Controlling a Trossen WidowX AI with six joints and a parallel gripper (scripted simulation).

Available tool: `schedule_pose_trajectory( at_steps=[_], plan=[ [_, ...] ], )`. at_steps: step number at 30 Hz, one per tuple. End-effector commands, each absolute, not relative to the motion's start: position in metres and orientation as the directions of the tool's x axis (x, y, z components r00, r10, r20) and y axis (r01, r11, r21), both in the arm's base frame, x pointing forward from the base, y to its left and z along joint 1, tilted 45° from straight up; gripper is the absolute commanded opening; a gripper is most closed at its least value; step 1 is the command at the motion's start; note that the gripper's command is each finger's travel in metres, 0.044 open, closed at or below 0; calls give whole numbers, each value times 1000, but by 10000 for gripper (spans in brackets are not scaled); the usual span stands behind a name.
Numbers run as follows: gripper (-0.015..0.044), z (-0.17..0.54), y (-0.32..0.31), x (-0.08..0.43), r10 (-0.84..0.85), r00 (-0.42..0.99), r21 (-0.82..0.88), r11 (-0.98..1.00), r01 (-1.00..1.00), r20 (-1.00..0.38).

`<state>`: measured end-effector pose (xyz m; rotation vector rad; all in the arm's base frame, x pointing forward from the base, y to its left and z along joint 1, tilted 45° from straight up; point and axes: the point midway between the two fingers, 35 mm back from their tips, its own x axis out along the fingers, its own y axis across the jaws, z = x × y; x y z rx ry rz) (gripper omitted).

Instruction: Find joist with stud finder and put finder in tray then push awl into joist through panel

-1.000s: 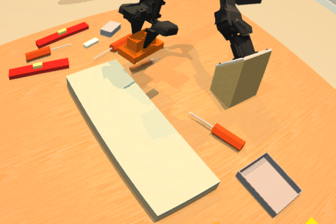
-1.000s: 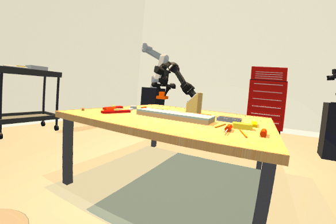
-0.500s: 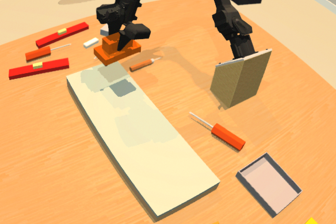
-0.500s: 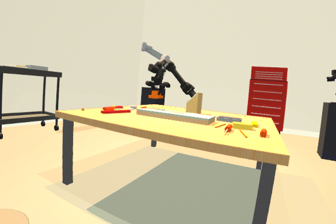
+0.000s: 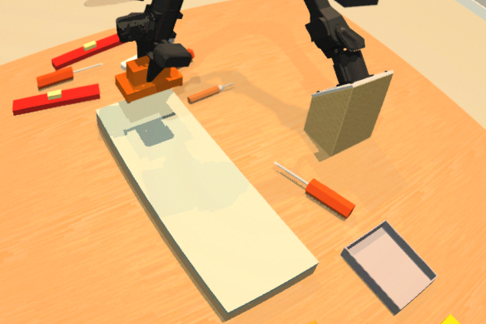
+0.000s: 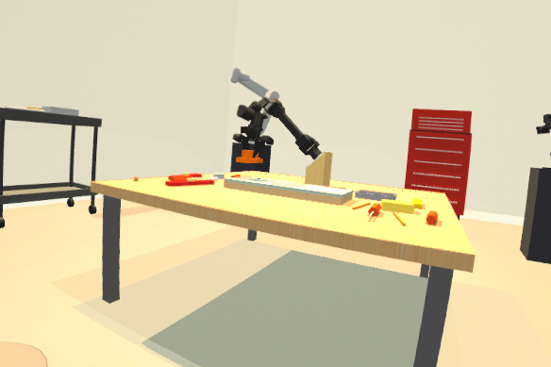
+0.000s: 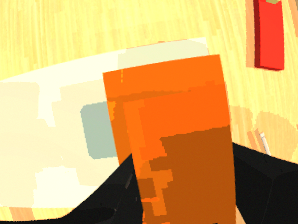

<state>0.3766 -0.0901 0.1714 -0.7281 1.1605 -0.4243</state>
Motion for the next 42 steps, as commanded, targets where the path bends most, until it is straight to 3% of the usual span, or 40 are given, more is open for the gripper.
schedule_pose_trajectory(
  at_steps=[1,42],
  plan=[
    [0,167,-95,379,-648,361,-710,702,-60,-671],
    [0,118,-138,384,-651,362,-713,699,-59,-668]
  ],
)
